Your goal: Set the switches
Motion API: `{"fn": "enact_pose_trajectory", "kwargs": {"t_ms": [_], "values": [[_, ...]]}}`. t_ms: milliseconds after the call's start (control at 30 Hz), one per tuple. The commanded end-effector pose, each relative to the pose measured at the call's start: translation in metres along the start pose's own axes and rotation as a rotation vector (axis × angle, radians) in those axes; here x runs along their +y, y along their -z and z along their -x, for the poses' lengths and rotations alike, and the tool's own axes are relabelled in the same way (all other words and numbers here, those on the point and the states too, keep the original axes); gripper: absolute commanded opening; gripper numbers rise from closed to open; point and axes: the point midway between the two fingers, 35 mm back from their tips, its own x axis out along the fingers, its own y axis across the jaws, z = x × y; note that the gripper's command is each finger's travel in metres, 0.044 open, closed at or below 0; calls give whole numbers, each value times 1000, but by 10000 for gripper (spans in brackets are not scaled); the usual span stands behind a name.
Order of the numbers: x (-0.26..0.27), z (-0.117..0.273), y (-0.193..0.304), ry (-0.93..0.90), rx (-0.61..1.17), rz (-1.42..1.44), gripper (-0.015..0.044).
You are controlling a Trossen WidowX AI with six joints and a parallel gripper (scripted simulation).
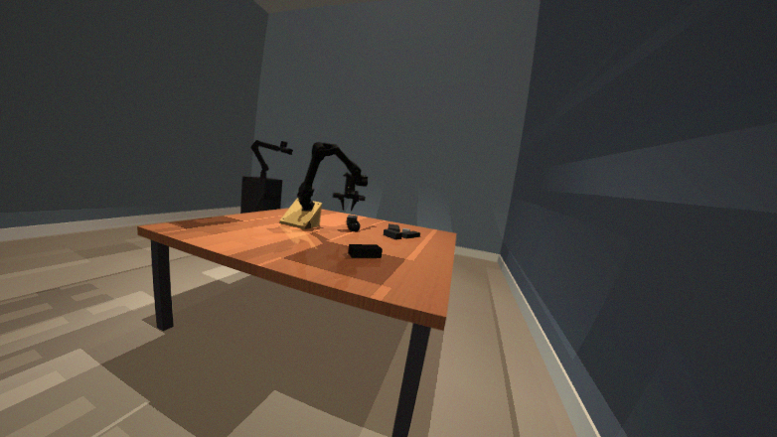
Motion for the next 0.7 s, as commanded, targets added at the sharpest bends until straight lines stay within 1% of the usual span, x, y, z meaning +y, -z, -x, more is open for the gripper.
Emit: {"fn": "enact_pose_trajectory", "kwargs": {"t_ms": [0, 167, 233, 300, 433, 467, 667], "values": [[0, 0, 0, 1, 0, 0, 315], [0, 0, 0, 1, 0, 0, 440], [0, 0, 0, 1, 0, 0, 440], [1, 10, 0, 0, 1, 1, 387], [-1, 70, 0, 0, 2, 1, 282], [-2, 78, 0, 0, 2, 1, 256], [-3, 80, 0, 1, 2, 1, 99]]}}
